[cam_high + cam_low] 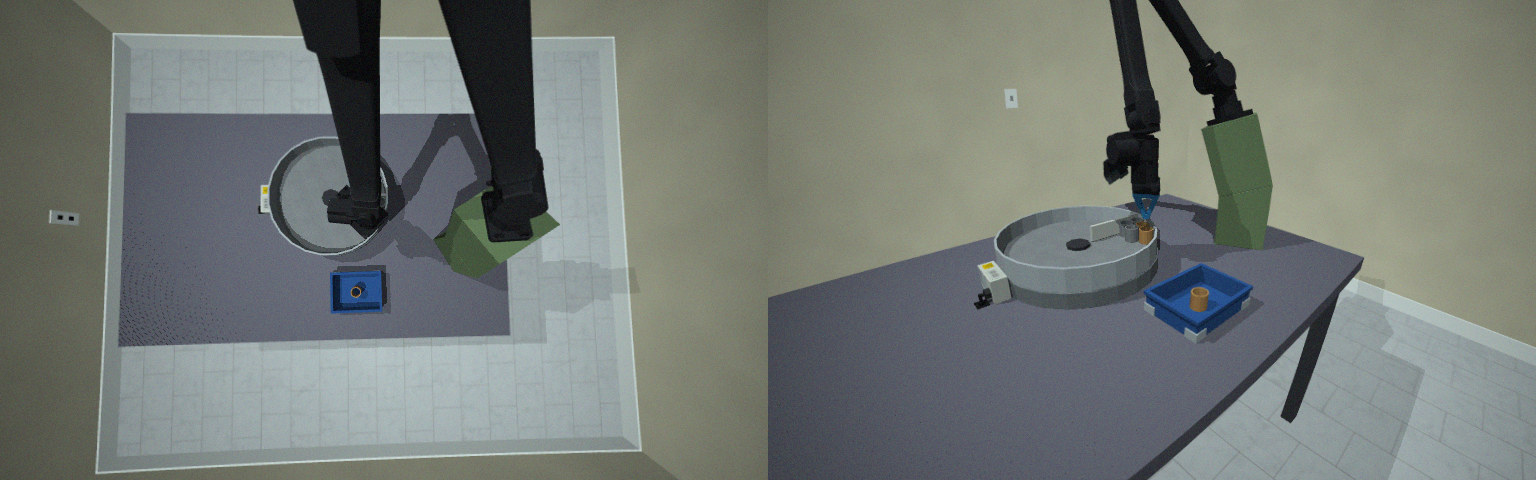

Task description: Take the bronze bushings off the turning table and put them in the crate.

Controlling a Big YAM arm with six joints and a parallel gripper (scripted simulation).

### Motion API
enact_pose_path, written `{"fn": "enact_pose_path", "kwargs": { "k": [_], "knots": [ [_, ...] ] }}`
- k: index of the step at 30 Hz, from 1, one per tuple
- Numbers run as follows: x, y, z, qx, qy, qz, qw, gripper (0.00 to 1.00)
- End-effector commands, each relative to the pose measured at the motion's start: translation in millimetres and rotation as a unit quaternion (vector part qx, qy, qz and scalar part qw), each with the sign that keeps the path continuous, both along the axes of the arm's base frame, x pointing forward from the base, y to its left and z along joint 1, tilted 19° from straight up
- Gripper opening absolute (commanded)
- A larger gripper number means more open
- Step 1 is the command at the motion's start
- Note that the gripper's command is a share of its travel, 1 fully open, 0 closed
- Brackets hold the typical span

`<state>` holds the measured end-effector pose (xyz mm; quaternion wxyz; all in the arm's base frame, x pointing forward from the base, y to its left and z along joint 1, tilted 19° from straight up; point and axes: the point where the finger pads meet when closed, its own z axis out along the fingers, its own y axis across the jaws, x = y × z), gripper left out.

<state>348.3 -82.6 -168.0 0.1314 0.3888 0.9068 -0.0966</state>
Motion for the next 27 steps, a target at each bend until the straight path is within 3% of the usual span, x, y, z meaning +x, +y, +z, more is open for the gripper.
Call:
{"fn": "enact_pose_path", "kwargs": {
  "k": [1, 27],
  "knots": [
    [2.6, 1.8, 2.8, -0.002, -0.004, 0.007, 1.000, 0.14],
    [4.5, -1.3, 4.4, -0.002, -0.003, 0.004, 1.000, 0.14]
  ]
}}
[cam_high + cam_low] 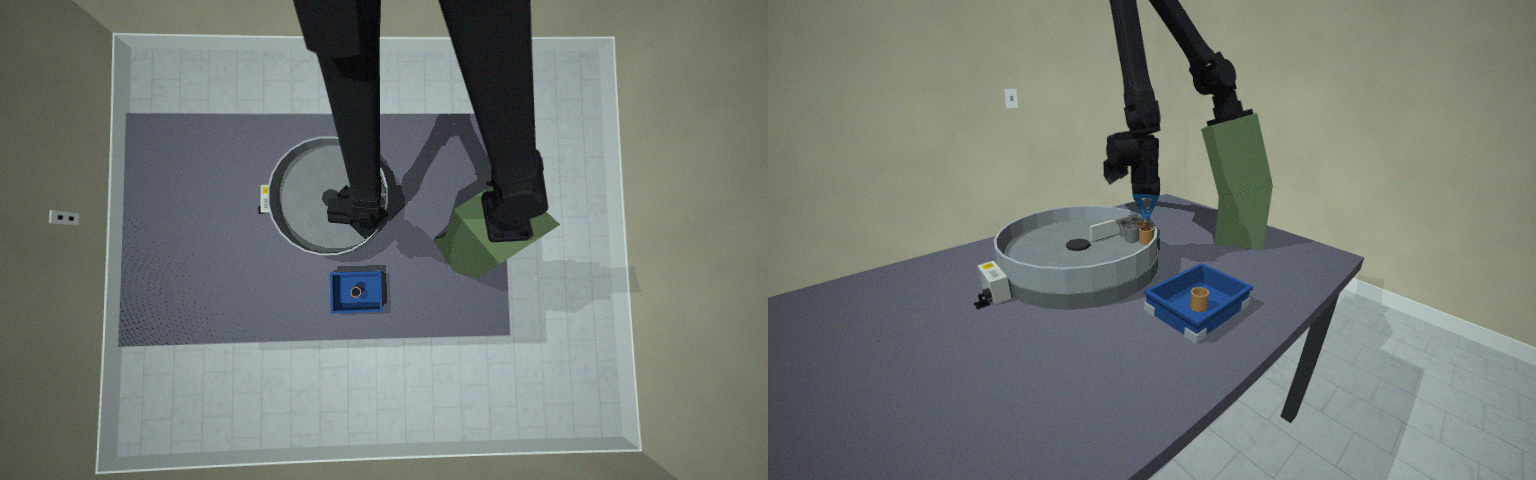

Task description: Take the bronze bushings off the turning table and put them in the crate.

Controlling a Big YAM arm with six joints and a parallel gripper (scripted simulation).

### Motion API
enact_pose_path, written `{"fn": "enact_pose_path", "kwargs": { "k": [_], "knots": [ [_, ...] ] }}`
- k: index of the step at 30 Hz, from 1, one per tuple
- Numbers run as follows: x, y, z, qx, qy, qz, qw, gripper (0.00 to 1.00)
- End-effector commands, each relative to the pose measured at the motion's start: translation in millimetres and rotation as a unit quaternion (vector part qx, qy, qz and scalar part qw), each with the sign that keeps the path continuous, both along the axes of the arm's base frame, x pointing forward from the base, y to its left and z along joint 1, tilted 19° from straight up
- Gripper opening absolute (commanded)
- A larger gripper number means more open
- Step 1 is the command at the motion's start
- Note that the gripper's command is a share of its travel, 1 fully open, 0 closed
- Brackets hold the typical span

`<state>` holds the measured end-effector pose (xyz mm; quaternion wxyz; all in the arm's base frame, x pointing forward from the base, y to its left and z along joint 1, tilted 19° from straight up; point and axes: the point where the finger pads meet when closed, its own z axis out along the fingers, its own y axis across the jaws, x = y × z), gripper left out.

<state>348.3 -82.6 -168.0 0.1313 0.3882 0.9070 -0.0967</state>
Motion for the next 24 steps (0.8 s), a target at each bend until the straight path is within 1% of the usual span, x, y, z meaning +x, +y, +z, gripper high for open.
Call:
{"fn": "enact_pose_path", "kwargs": {
  "k": [1, 18, 24],
  "knots": [
    [4.5, -1.3, 4.4, -0.002, -0.004, 0.003, 1.000, 0.14],
    [4.6, -1.6, 4.5, -0.002, -0.004, 0.003, 1.000, 0.14],
    [7.9, -4.0, 6.0, -0.002, -0.007, 0.001, 1.000, 0.14]
  ]
}}
